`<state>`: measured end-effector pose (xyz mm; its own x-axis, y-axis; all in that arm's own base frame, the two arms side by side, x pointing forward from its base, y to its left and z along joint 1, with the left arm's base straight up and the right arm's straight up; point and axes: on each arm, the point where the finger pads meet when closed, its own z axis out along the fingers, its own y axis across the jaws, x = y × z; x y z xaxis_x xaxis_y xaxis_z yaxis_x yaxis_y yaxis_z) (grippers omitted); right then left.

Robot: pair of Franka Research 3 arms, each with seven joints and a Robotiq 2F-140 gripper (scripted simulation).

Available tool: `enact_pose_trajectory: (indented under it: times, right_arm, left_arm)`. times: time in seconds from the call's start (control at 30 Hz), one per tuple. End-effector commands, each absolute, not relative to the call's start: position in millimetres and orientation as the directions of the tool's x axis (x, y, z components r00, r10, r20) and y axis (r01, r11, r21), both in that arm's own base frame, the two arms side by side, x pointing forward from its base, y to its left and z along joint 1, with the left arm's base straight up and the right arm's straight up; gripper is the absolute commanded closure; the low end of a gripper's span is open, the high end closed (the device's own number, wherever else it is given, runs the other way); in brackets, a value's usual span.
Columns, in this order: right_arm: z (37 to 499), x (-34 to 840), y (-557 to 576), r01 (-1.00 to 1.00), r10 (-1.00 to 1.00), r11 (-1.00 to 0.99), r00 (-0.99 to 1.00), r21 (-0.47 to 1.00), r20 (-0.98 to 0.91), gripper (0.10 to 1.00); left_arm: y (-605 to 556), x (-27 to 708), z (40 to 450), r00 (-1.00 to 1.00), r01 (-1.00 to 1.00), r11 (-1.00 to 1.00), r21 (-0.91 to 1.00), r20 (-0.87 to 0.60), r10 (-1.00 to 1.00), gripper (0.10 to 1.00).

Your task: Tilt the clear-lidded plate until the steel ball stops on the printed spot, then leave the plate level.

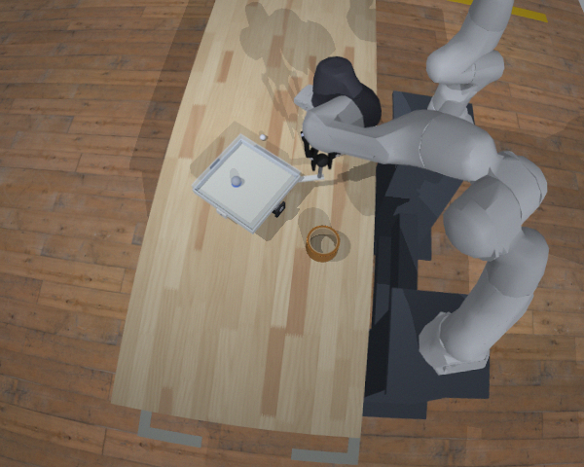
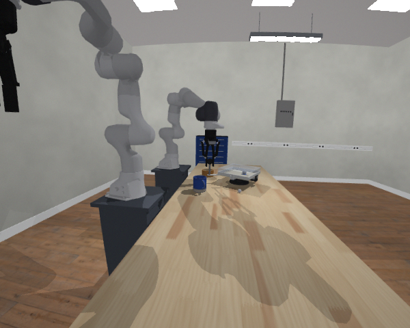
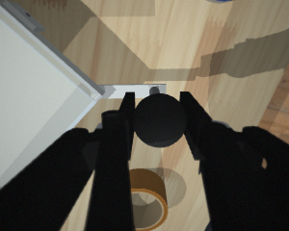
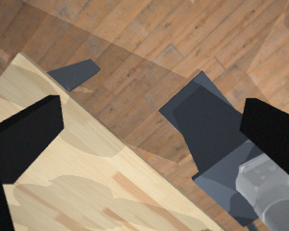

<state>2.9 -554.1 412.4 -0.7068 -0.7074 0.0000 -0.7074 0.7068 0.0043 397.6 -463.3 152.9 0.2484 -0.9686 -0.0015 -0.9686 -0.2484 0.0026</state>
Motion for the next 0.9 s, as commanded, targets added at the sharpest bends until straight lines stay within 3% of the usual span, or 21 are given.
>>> enact_pose_trajectory:
  times: [0.0, 0.87]
  right_arm:
    - [413.0, 3.0, -554.5, -0.711, -0.711, 0.703, -0.703, 0.0, 0.0, 0.098]
    - [413.0, 3.0, -554.5, -0.711, -0.711, 0.703, -0.703, 0.0, 0.0, 0.098]
  left_arm:
    - [-461.2, 398.3, 152.2, 0.251, -0.968, -0.251, 0.0, 0.0, -0.968, 0.999]
    - [-460.2, 399.6, 155.4, 0.251, -0.968, -0.251, 0.0, 0.0, -0.968, 0.999]
